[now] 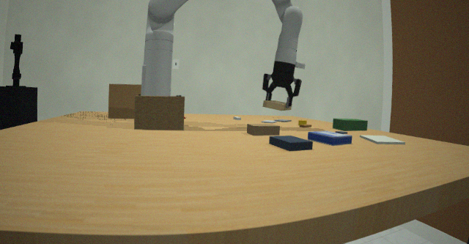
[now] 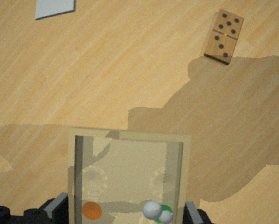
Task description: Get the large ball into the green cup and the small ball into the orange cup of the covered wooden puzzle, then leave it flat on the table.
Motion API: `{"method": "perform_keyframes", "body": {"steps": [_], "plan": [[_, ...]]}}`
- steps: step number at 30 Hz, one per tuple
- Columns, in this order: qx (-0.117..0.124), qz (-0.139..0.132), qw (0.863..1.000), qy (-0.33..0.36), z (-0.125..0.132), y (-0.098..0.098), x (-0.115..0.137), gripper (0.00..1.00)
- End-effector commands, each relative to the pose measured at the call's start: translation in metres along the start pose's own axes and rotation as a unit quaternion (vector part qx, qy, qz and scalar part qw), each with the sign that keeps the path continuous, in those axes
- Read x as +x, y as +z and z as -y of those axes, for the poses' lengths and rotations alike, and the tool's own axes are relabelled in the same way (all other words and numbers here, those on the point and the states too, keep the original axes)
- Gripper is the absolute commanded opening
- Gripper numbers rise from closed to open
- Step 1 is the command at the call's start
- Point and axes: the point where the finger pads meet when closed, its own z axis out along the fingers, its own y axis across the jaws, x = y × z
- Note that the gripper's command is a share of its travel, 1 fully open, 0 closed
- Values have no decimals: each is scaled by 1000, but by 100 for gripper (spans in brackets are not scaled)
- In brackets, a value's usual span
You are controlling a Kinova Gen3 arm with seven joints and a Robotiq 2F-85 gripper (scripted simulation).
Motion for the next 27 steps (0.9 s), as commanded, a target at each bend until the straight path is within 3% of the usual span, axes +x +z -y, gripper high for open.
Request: {"method": "perform_keyframes", "body": {"steps": [1, 3, 6, 18, 20, 23, 27], "plan": [[18, -2, 1000, 12, -12, 1, -4, 74], [18, -2, 1000, 12, -12, 1, -4, 74], [43, -1, 999, 12, -13, 1, -4, 74], [53, 103, 993, 20, -14, 1, 0, 74], [53, 103, 993, 20, -14, 1, 0, 74], [56, 125, 990, 21, -14, 2, 1, 74], [57, 125, 990, 21, -14, 2, 1, 74]]}}
